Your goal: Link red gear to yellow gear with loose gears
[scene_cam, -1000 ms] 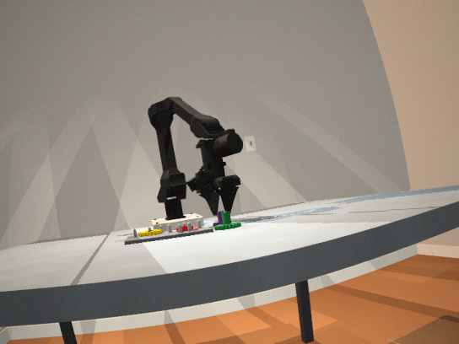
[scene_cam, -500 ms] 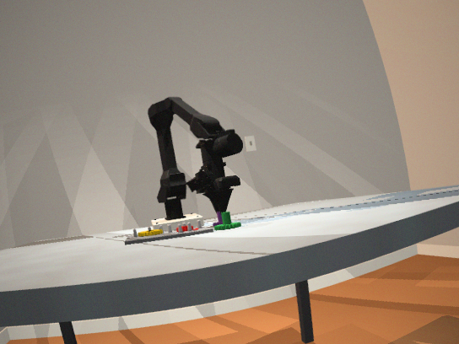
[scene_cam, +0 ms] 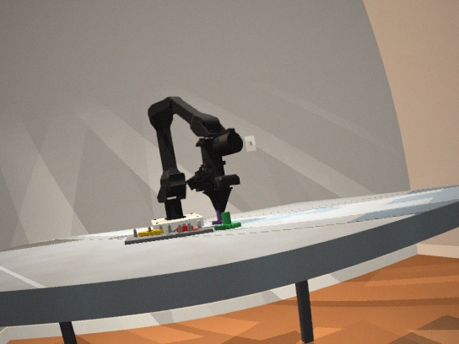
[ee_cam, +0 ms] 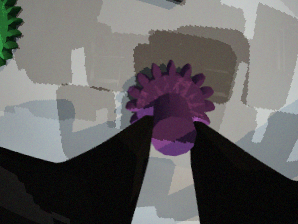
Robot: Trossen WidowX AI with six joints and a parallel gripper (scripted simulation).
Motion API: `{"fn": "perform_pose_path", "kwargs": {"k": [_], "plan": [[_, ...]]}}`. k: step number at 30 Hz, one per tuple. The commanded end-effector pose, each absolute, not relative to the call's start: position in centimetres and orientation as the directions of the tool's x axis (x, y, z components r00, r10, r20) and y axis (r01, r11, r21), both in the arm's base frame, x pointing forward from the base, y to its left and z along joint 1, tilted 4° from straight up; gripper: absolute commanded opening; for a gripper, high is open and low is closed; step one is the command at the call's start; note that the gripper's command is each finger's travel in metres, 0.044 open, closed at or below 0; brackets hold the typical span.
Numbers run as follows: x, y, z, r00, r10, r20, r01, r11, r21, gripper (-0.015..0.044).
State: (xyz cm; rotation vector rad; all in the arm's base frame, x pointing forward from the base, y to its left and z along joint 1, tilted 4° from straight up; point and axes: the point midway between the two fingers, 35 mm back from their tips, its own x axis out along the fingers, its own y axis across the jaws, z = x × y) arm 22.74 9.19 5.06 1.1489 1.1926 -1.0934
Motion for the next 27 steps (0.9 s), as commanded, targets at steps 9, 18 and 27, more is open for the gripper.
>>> {"fn": "perform_pose_path", "kwargs": {"k": [9, 18, 27], "plan": [[23.5, 9.7, 7.8, 0.082, -0.014, -0.997, 0.992, 0.101, 0.080, 0.0000], [23.7, 9.9, 9.7, 0.082, -0.014, -0.997, 0.992, 0.101, 0.080, 0.0000], [23.7, 10.0, 11.5, 0.082, -0.014, -0.997, 0.992, 0.101, 0.080, 0.0000]]}}
